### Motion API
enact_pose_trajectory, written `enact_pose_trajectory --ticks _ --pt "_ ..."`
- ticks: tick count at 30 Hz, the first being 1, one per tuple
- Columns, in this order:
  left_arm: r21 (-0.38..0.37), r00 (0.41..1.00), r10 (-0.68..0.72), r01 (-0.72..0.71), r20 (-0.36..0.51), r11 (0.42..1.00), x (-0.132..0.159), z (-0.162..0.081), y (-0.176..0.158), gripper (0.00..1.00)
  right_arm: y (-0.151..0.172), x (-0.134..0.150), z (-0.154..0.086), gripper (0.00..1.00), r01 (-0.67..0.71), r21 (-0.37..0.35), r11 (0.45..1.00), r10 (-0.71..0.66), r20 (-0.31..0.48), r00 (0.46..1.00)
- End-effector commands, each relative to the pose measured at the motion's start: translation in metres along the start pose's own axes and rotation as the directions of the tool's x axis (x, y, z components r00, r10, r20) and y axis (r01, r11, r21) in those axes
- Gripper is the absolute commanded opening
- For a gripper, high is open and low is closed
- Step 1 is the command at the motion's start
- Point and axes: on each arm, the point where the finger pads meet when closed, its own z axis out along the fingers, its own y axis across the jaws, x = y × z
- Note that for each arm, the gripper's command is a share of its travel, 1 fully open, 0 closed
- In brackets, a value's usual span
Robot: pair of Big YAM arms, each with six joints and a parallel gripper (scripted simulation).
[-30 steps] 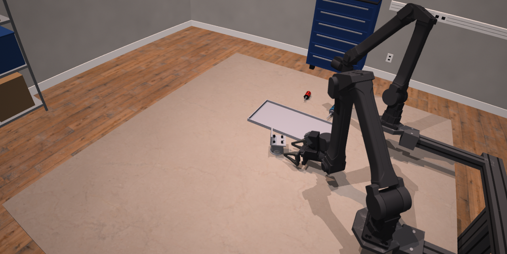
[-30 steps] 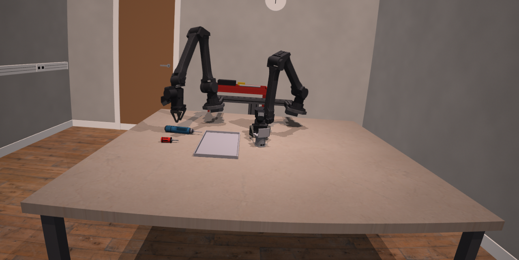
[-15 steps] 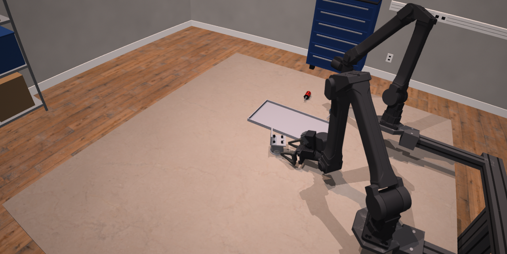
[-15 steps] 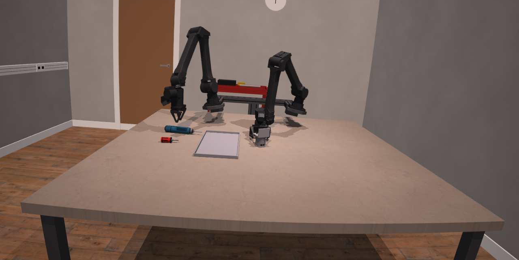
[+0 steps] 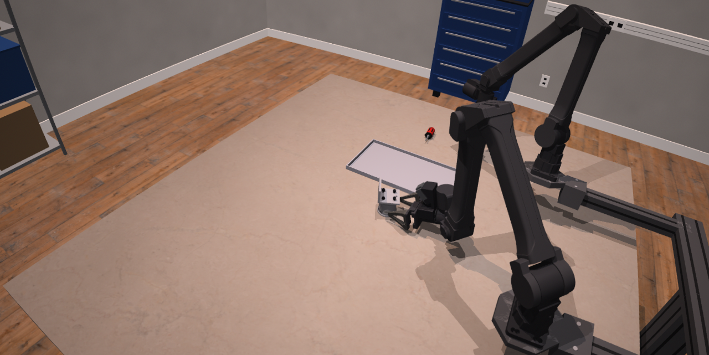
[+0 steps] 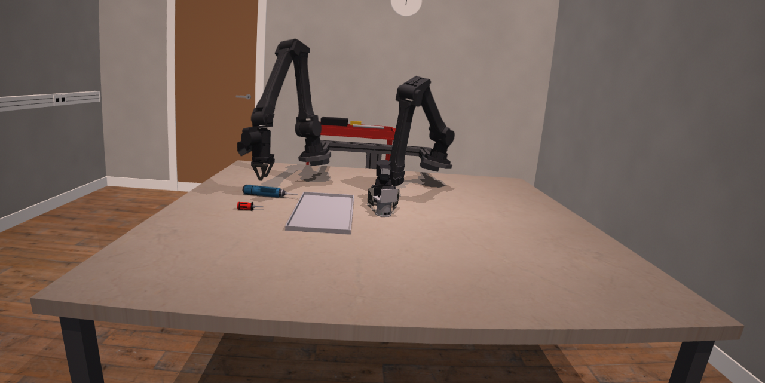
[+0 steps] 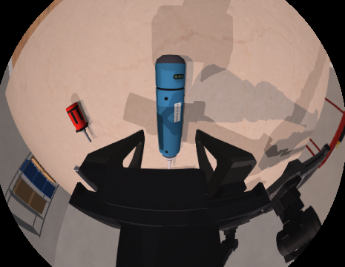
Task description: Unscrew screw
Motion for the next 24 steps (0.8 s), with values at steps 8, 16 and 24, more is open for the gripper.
enact_pose_trajectory --ticks 8,16,24 --pt "-0.008 1.0 0.019 -0.019 -0.009 1.0 0.007 0.014 0.002 0.86 0.01 -0.005 -0.005 0.65 -0.017 -0.02 1.0 0.017 0.012 1.0" --pt "0.002 1.0 -0.005 0.005 0.011 1.0 -0.005 0.017 -0.003 0.86 0.01 -0.005 -0.005 0.65 -0.017 -0.02 1.0 0.017 0.012 1.0" --pt "-0.008 1.0 0.018 -0.018 -0.008 1.0 0.007 0.028 0.002 0.86 0.01 -0.005 -0.005 0.65 -0.017 -0.02 1.0 0.017 0.012 1.0"
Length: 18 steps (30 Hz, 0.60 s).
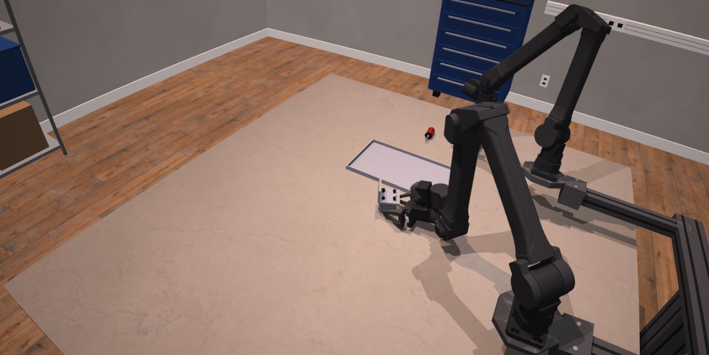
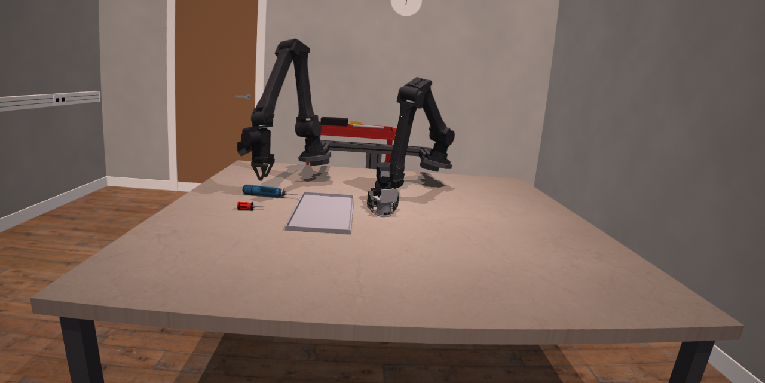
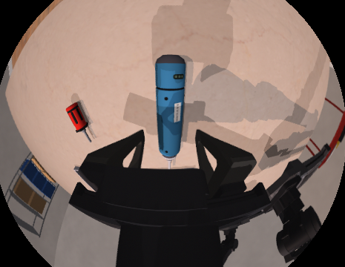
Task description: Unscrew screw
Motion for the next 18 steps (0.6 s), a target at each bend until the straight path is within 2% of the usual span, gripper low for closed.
enact_pose_trajectory --ticks 1,7,8,18 --pt "-0.013 1.0 0.015 -0.015 -0.008 1.0 0.006 0.011 0.004 0.86 0.01 -0.005 -0.005 0.65 -0.017 -0.02 1.0 0.017 0.012 1.0" --pt "-0.012 1.0 0.012 -0.012 -0.005 1.0 0.005 0.018 0.004 0.86 0.01 -0.005 -0.005 0.65 -0.017 -0.02 1.0 0.017 0.012 1.0" --pt "-0.003 1.0 -0.01 0.01 0.014 1.0 -0.007 0.013 -0.001 0.86 0.01 -0.005 -0.005 0.65 -0.017 -0.02 1.0 0.017 0.012 1.0" --pt "-0.003 1.0 -0.01 0.01 0.014 1.0 -0.007 0.013 -0.001 0.86 0.01 -0.005 -0.005 0.65 -0.017 -0.02 1.0 0.017 0.012 1.0"
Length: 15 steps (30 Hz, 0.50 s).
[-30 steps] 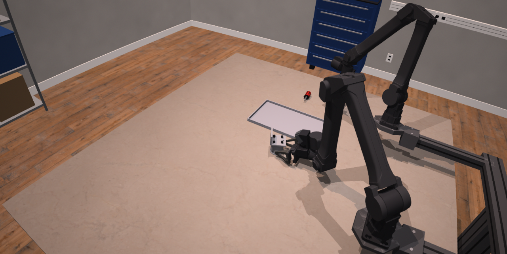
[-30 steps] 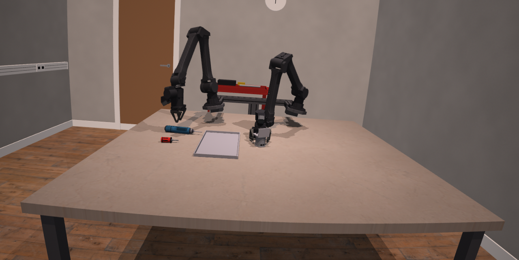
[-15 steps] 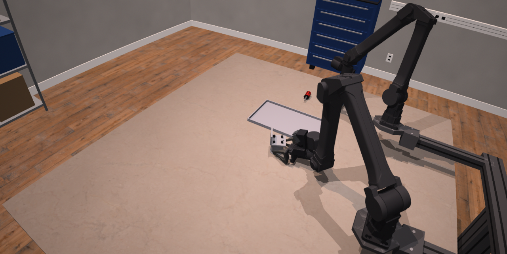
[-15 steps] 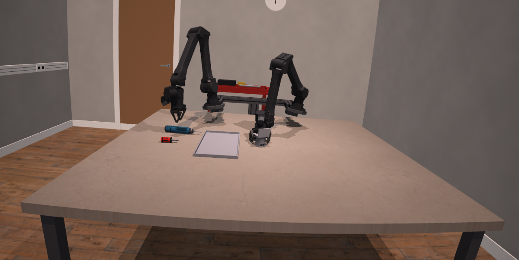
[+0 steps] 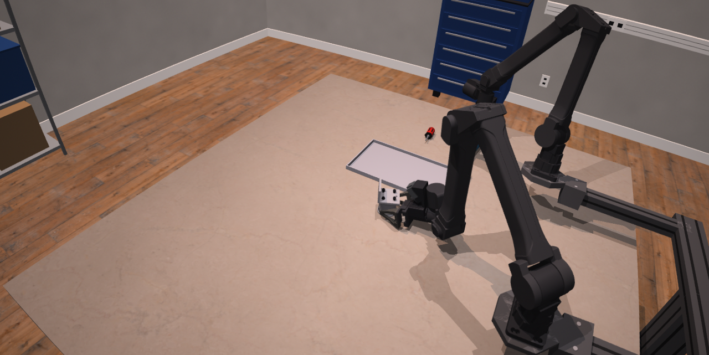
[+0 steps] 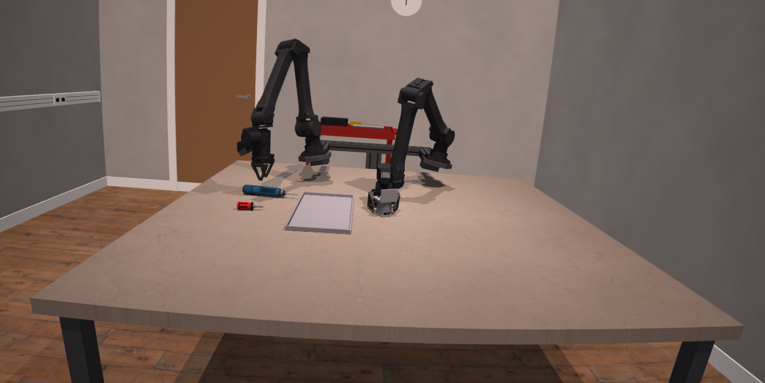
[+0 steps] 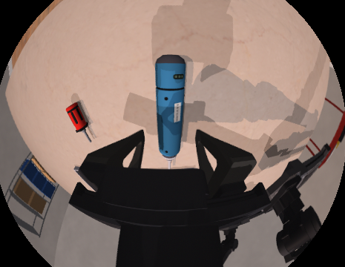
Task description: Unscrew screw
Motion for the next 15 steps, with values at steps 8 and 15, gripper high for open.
enact_pose_trajectory --ticks 8,15 --pt "0.003 1.0 -0.006 0.006 0.012 1.0 -0.005 0.002 -0.003 0.86 0.01 -0.005 -0.005 0.65 -0.017 -0.02 1.0 0.017 0.012 1.0" --pt "0.004 1.0 0.02 -0.02 -0.003 1.0 0.006 0.003 -0.004 0.86 0.01 -0.005 -0.005 0.65 -0.017 -0.02 1.0 0.017 0.012 1.0"
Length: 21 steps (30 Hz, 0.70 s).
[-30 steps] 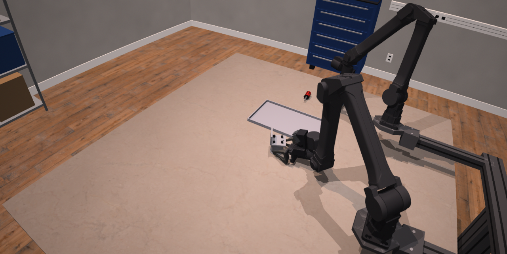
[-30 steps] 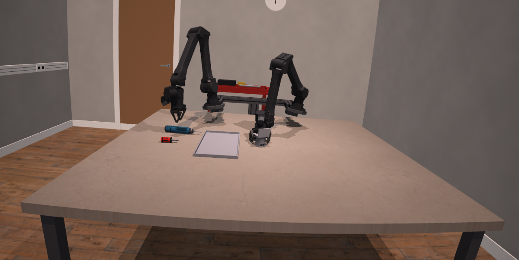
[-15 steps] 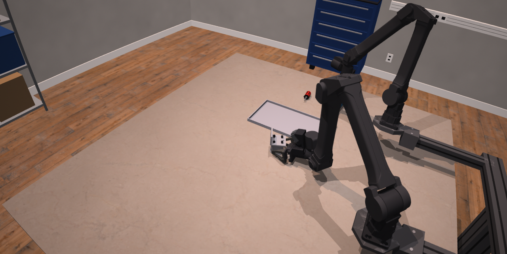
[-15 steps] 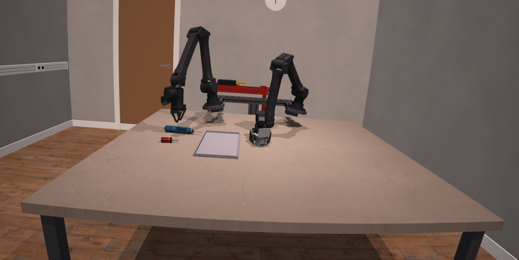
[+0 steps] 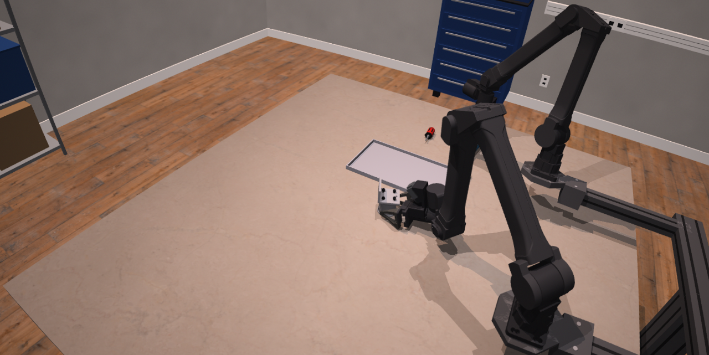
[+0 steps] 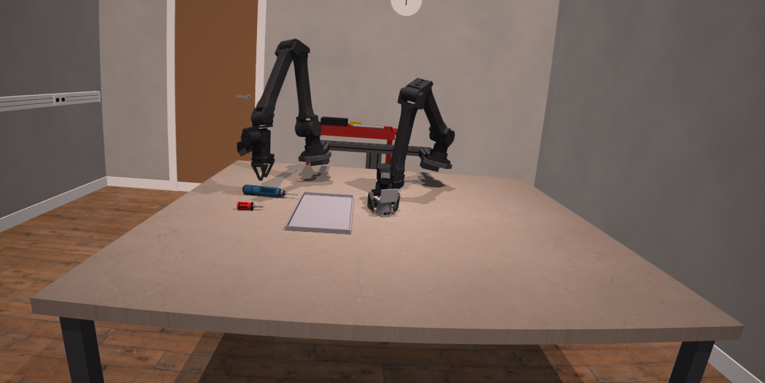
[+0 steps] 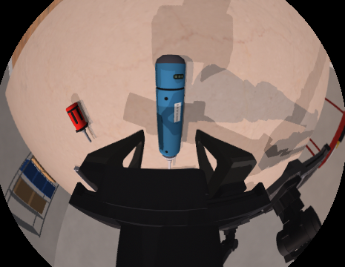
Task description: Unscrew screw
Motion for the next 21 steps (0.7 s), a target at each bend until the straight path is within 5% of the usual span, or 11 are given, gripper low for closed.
enact_pose_trajectory --ticks 1,13,14,21 --pt "0.004 1.0 0.013 -0.013 0.002 1.0 0.0019 0.004 -0.0049 0.86 0.0099 -0.0054 -0.0051 0.65 -0.017 -0.02 1.0 0.017 0.012 1.0" --pt "0.003 1.0 -0.008 0.008 0.013 1.0 -0.006 0.0026 -0.0035 0.86 0.0099 -0.0054 -0.0051 0.65 -0.017 -0.02 1.0 0.017 0.012 1.0" --pt "0.003 1.0 -0.008 0.008 0.013 1.0 -0.006 0.0026 -0.0035 0.74 0.0099 -0.0054 -0.0051 0.65 -0.017 -0.02 1.0 0.017 0.012 1.0" --pt "0.003 1.0 -0.008 0.008 0.013 1.0 -0.006 0.0026 -0.0035 0.74 0.0099 -0.0054 -0.0051 0.65 -0.017 -0.02 1.0 0.017 0.012 1.0"
